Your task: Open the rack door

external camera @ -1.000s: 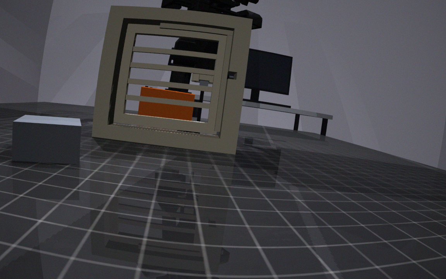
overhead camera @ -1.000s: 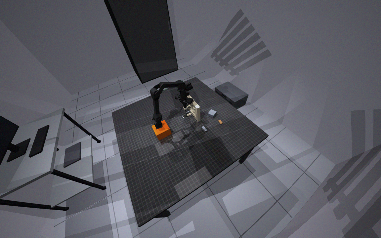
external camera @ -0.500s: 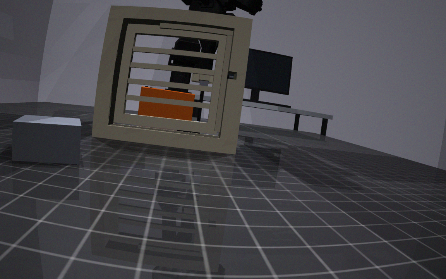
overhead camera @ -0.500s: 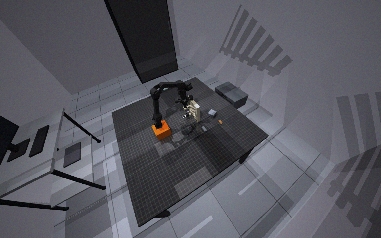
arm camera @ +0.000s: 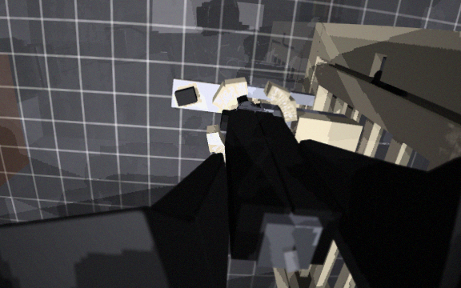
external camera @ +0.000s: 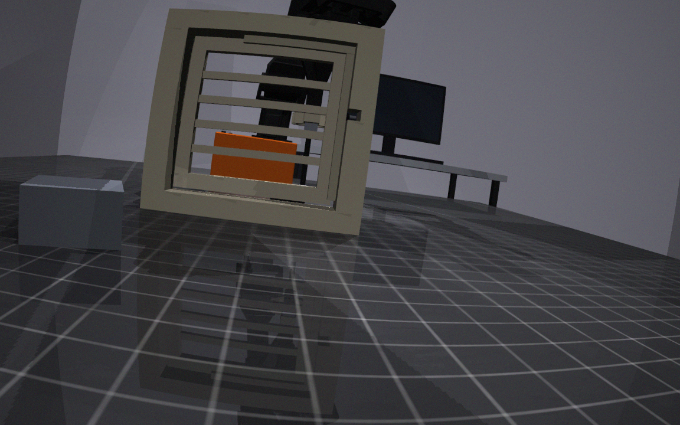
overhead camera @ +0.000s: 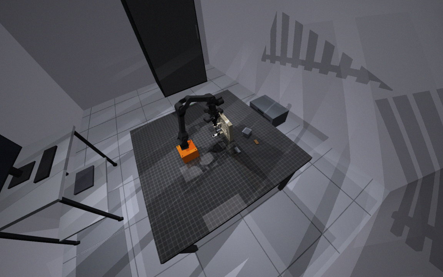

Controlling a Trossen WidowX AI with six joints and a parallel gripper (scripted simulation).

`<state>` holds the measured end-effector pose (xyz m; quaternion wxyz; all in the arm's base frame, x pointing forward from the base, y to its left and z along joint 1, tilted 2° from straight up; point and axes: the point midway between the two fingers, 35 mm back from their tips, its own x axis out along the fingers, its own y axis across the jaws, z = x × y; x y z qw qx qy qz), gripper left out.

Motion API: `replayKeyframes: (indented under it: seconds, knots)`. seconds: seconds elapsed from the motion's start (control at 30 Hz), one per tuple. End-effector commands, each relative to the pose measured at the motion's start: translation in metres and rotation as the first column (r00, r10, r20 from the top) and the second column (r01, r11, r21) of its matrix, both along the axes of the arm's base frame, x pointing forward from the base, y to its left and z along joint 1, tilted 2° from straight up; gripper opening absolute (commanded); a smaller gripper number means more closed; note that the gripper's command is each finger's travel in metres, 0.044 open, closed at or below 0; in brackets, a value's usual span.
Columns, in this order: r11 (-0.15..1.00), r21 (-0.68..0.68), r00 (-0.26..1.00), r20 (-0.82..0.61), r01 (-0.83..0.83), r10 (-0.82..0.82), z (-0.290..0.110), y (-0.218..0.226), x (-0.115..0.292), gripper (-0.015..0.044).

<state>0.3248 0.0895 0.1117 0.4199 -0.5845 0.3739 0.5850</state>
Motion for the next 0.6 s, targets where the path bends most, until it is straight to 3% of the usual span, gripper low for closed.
replayKeyframes:
  seconds: [0.0, 0.17, 0.5, 0.57]
  knots:
    - [0.998, -0.007, 0.998, 0.004, -0.057, 0.057, -0.0015, -0.0006, 0.0005, 0.0023]
    - [0.998, -0.007, 0.998, 0.004, -0.057, 0.057, -0.0015, -0.0006, 0.0005, 0.0023]
    - [0.998, -0.007, 0.998, 0.004, -0.057, 0.057, -0.0015, -0.0006, 0.0005, 0.0286]
    - [0.999, -0.006, 0.999, 0.003, -0.049, 0.049, -0.0015, -0.0006, 0.0005, 0.0296]
